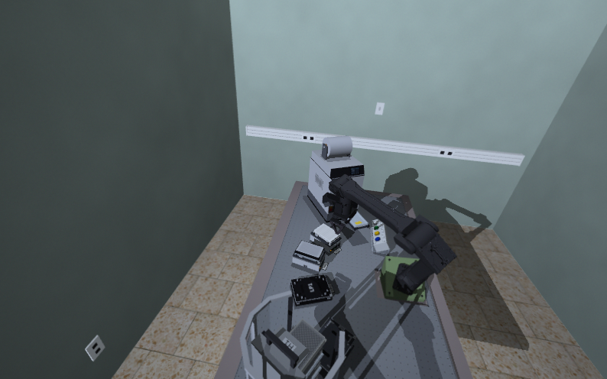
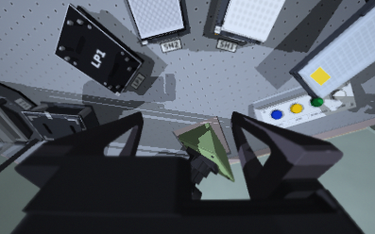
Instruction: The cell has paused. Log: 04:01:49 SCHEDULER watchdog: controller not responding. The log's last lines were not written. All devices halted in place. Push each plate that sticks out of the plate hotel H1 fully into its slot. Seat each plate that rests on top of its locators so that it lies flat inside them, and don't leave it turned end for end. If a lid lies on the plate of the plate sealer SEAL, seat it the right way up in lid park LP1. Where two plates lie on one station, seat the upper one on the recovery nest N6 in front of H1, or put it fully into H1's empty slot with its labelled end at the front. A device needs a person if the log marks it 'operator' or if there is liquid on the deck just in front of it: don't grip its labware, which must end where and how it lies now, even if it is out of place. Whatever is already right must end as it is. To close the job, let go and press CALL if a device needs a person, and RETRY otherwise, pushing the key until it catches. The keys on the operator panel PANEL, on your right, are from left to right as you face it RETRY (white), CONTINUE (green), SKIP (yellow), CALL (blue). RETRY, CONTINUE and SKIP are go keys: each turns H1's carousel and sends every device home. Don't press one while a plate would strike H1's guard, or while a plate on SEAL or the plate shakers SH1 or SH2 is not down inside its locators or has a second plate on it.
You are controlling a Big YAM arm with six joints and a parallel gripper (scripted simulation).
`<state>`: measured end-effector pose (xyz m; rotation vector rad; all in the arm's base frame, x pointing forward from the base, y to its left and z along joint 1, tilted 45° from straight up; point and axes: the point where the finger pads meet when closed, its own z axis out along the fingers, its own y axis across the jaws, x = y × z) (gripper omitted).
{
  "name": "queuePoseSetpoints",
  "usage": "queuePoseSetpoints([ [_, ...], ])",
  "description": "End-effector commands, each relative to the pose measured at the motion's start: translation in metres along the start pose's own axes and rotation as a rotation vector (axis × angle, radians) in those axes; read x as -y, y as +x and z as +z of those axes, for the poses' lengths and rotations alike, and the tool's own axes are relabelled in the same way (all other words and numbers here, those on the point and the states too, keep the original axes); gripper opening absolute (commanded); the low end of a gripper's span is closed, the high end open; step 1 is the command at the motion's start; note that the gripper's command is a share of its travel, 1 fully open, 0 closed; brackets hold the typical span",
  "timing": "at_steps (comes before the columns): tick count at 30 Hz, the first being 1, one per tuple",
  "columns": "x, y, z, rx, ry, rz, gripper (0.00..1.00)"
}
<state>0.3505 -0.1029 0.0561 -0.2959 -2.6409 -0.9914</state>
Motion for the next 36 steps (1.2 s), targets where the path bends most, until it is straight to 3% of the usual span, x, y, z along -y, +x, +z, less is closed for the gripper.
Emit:
queuePoseSetpoints([
  [1, 0.011, -0.021, -0.02, 0.052, 0.013, 0.004, 1.0],
  [26, 0.074, -0.062, -0.02, 0.048, 0.012, -0.009, 1.0],
  [33, 0.099, -0.065, -0.02, 0.051, 0.01, 0.245, 1.0],
  [36, 0.101, -0.064, -0.02, 0.045, 0.007, 0.281, 1.0],
])
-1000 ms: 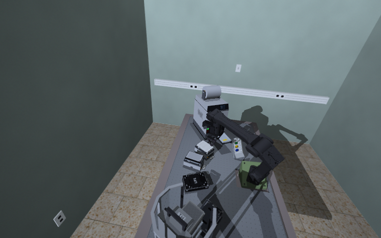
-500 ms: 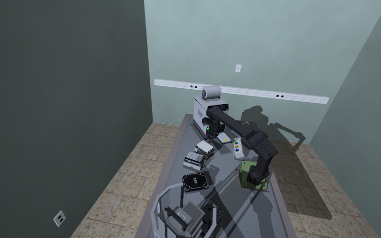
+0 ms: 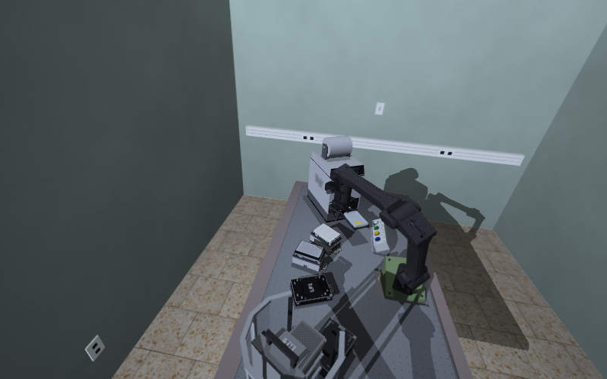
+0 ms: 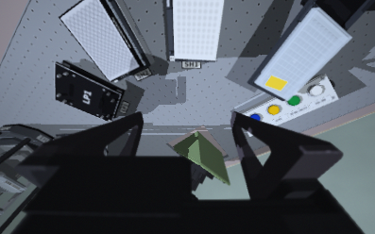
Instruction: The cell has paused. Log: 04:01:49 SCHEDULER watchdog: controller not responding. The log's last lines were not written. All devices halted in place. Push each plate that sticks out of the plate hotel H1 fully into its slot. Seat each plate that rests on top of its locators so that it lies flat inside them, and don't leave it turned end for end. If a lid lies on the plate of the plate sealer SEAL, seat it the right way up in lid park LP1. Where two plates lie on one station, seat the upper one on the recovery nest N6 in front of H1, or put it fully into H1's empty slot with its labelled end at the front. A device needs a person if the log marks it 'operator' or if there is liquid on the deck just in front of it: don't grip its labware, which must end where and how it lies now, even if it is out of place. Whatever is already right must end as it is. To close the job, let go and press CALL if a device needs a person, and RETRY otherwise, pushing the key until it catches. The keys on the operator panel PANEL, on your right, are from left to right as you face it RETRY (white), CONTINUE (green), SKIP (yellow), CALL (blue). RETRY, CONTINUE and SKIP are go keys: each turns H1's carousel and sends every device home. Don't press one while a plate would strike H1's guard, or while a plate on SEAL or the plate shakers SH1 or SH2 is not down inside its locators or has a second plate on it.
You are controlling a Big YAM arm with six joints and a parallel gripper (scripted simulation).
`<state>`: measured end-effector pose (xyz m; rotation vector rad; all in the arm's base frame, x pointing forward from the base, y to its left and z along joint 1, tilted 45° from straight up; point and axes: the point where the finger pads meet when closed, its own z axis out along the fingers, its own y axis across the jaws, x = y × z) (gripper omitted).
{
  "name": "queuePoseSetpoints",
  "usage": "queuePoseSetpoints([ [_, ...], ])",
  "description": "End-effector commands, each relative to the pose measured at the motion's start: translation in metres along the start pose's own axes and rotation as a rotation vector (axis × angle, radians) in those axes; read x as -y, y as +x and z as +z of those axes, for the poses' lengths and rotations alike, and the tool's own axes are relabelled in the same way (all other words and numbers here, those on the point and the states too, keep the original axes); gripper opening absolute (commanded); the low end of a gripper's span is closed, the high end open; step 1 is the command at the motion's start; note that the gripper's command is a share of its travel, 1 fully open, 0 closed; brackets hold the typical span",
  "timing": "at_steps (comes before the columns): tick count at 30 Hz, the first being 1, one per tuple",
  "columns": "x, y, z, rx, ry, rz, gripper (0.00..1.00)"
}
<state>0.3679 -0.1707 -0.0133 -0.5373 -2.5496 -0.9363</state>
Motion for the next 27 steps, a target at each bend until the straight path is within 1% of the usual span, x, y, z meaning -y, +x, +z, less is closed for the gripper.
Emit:
queuePoseSetpoints([
  [1, 0.014, -0.022, -0.021, 0.052, 0.008, 0.122, 1.0],
  [5, 0.028, -0.027, -0.021, 0.056, 0.007, 0.253, 1.0],
  [14, 0.057, -0.035, -0.02, 0.055, 0.008, 0.255, 1.0],
  [17, 0.06, -0.035, -0.02, 0.049, 0.006, 0.248, 1.0],
  [27, 0.093, -0.046, -0.02, 0.053, 0.011, 0.234, 1.0],
])
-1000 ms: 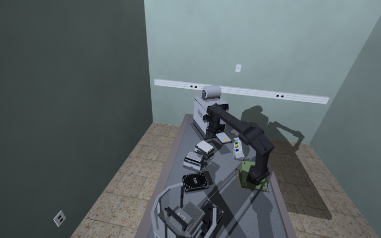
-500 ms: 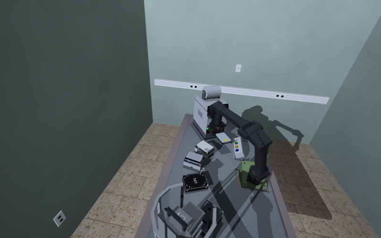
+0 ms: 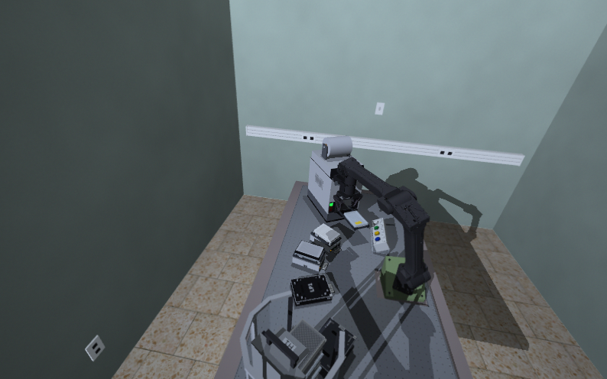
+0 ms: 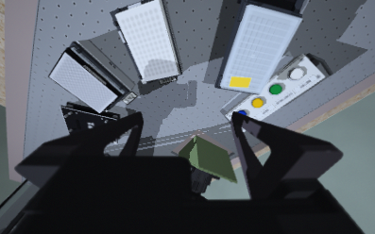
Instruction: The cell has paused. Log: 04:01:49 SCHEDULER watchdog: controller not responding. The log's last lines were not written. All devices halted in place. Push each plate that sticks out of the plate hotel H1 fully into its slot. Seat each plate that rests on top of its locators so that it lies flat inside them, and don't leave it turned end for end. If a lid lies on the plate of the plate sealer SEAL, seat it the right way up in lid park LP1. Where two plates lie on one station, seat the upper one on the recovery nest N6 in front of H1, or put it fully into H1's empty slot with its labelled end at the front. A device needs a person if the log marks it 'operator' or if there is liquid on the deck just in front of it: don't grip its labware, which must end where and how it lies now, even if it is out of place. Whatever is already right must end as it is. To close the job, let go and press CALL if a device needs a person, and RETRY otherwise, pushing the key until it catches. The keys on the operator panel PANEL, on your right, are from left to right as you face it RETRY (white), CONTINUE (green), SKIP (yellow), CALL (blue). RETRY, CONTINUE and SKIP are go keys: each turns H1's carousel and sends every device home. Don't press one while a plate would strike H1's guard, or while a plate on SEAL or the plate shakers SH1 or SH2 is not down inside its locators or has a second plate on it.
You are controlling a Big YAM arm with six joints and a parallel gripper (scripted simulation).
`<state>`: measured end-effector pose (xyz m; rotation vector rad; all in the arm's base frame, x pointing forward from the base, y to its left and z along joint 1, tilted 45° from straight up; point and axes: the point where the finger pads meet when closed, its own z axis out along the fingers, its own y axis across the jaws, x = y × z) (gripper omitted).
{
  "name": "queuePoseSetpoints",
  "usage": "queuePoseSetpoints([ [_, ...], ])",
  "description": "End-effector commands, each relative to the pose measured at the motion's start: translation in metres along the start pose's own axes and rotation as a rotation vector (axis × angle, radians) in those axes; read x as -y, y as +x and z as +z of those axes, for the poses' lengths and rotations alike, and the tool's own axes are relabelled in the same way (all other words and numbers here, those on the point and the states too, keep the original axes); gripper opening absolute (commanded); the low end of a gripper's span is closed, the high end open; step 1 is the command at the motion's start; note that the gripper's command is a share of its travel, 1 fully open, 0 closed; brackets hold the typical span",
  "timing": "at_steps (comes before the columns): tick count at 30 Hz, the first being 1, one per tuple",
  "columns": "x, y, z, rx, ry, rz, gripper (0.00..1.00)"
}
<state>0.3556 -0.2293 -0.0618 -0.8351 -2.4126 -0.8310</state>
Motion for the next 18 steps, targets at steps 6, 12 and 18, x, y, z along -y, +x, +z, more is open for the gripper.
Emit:
queuePoseSetpoints([
  [6, 0.026, -0.032, -0.018, 0.05, -0.006, -0.018, 1.0],
  [12, 0.044, -0.041, -0.017, 0.044, -0.006, -0.015, 1.0],
  [18, 0.061, -0.05, -0.017, 0.037, -0.007, -0.013, 1.0],
])
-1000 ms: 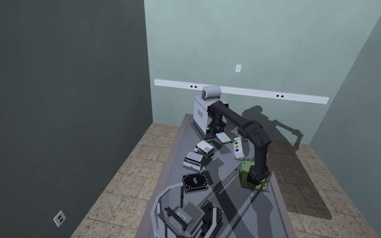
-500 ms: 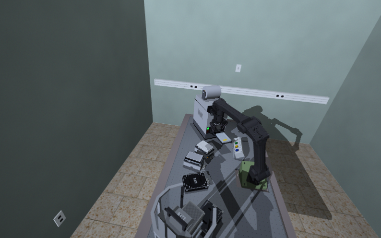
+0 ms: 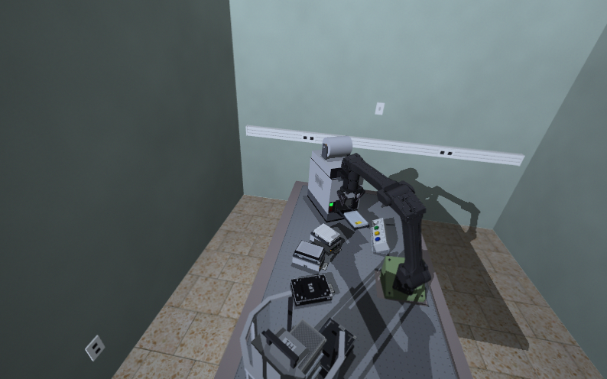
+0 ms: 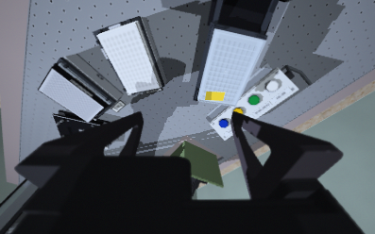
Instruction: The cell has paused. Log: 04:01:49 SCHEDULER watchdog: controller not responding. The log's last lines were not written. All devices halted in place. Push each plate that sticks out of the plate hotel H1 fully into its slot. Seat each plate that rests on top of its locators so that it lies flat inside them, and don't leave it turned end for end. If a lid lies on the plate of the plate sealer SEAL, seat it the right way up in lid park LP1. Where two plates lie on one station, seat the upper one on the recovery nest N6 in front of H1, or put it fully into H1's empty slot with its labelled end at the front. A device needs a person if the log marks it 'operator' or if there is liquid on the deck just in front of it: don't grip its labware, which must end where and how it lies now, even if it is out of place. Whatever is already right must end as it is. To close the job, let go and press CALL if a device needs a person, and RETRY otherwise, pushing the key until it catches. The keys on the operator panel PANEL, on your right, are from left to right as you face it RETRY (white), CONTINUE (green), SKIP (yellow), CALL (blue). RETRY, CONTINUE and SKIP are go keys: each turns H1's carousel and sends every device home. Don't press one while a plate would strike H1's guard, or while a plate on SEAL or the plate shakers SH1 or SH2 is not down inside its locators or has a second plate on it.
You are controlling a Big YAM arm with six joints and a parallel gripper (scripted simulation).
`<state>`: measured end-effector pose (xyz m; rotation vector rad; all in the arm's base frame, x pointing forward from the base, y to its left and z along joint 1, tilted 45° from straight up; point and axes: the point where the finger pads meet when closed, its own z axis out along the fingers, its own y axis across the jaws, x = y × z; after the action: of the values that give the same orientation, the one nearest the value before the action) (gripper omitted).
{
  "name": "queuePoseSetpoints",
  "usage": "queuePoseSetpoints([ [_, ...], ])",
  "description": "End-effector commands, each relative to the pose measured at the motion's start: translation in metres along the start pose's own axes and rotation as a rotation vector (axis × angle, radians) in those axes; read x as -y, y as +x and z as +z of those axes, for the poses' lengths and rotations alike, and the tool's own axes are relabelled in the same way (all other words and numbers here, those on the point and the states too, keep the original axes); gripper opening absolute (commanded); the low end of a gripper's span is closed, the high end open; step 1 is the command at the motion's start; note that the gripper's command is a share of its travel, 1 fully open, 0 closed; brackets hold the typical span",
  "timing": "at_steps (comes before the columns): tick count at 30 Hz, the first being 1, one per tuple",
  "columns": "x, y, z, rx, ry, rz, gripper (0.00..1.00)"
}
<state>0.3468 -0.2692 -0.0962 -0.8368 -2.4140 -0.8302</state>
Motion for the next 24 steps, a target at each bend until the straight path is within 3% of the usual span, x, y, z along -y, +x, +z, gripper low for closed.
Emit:
queuePoseSetpoints([
  [1, 0.019, -0.022, -0.016, 0.035, -0.007, -0.013, 1.0],
  [6, 0.028, -0.027, -0.016, 0.035, -0.008, -0.013, 1.0],
  [24, 0.02, -0.031, -0.012, 0.028, 0.008, -0.403, 1.0],
])
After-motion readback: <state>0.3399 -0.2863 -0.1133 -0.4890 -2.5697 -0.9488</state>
